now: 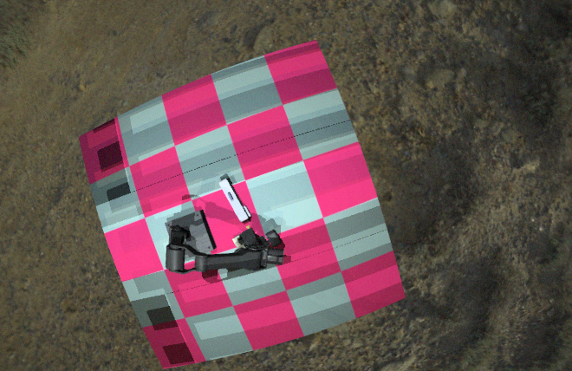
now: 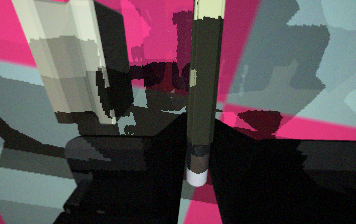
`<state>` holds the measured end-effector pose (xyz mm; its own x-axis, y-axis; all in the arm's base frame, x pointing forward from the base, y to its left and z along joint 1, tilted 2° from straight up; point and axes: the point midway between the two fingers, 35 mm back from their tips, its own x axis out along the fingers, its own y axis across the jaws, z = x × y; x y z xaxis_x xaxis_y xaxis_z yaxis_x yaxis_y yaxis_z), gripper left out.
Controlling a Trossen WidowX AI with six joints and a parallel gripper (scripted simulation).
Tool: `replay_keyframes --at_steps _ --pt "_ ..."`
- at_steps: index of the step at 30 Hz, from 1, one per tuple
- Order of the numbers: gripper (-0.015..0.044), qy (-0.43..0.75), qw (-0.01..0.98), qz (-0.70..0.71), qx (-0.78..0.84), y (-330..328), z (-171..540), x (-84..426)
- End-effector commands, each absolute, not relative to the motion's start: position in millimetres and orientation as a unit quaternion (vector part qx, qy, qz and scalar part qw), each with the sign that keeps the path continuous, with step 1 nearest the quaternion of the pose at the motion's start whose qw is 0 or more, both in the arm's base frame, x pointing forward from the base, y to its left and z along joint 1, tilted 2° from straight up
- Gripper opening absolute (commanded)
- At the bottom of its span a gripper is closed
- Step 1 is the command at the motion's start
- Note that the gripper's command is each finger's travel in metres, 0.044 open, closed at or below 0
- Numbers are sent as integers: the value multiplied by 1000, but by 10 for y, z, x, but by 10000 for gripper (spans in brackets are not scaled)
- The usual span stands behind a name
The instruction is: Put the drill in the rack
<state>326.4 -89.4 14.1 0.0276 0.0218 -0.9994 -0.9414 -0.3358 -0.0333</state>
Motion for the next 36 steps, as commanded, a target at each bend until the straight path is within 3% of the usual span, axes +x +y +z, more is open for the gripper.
replay_keyframes --at_steps 1,36 --pt "0 395 419 573 -583 -894 174 3265" --pt "0 395 419 573 -583 -878 290 3236"
